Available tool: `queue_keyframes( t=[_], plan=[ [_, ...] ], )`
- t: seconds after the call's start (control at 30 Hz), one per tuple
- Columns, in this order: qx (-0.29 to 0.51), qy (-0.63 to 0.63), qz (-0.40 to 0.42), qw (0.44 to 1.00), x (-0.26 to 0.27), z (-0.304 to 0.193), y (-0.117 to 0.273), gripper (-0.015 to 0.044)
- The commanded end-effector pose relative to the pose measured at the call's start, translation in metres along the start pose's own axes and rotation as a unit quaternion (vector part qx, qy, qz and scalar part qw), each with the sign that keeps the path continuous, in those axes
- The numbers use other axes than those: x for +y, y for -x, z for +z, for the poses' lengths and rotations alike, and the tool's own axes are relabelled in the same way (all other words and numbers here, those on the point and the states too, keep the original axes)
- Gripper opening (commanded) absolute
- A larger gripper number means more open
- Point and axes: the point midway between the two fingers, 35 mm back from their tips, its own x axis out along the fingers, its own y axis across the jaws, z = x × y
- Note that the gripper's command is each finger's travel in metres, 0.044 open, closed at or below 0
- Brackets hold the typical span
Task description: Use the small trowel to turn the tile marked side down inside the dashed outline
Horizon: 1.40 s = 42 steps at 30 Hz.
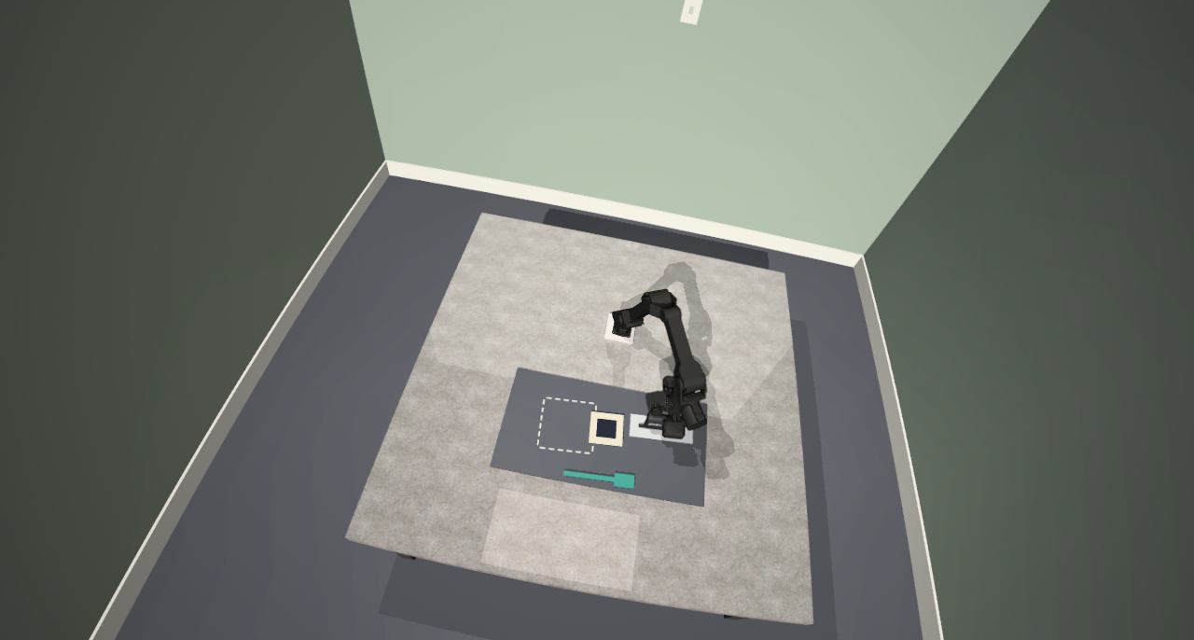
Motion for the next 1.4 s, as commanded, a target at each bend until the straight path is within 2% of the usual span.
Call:
queue_keyframes(
  t=[0.0,0.2,0.27,0.5,0.93,1.37],
  plan=[
    [0.005,0.002,0.013,1.000,0.000,0.000,0.033,0.0270],
    [0.005,0.002,0.013,1.000,0.000,0.000,0.033,0.0270],
    [0.006,0.000,0.014,1.000,0.000,0.000,0.037,0.0300],
    [0.005,0.011,0.017,1.000,0.000,0.000,0.044,0.0300],
    [-0.022,0.215,0.076,0.973,0.002,-0.001,0.036,0.0300],
    [-0.070,0.413,0.121,0.900,0.002,-0.002,0.029,0.0300]
  ],
)
